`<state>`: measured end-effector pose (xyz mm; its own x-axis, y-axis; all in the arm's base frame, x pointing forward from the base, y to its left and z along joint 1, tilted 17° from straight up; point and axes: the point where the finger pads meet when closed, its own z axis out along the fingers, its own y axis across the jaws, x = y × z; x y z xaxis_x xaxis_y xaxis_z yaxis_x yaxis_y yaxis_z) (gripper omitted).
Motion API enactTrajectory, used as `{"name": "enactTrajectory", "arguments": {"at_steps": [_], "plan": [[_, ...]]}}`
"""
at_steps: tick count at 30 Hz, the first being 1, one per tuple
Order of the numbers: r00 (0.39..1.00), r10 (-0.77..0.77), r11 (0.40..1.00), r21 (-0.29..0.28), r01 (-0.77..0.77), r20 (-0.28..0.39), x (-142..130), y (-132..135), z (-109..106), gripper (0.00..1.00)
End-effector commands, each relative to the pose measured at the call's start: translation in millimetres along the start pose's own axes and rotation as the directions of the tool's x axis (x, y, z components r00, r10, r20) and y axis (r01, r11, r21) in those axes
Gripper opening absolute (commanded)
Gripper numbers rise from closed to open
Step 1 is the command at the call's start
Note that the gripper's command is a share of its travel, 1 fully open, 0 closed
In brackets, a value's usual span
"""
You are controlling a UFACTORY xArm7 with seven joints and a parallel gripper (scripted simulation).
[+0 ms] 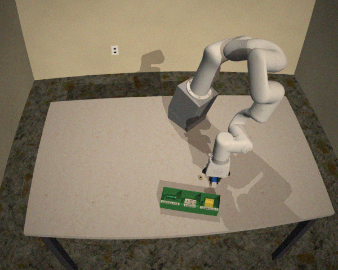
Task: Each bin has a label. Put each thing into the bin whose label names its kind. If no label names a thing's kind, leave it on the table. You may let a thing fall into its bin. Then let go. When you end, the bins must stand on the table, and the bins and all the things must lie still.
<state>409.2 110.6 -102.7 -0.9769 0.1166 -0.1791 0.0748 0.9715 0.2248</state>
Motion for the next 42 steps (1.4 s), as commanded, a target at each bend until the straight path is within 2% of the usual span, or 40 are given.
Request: {"name": "enactTrajectory", "arguments": {"at_steps": [1,14,29,34,42], "plan": [[1.000,0.001,1.000,0.000,-0.001,0.003,-1.5,0.2,-14.5,0.00],[1.000,0.001,1.000,-0.001,-0.001,0.003,-1.5,0.3,-51.2,0.00],[1.000,0.001,1.000,-0.001,-0.001,0.003,-1.5,0.3,-51.2,0.00],[1.000,0.001,1.000,-0.001,-0.001,0.003,-1.3,0.2,-57.7,0.00],[1.000,0.001,1.000,-0.001,-0.001,0.003,-43.1,-5.0,-57.8,0.00]]}}
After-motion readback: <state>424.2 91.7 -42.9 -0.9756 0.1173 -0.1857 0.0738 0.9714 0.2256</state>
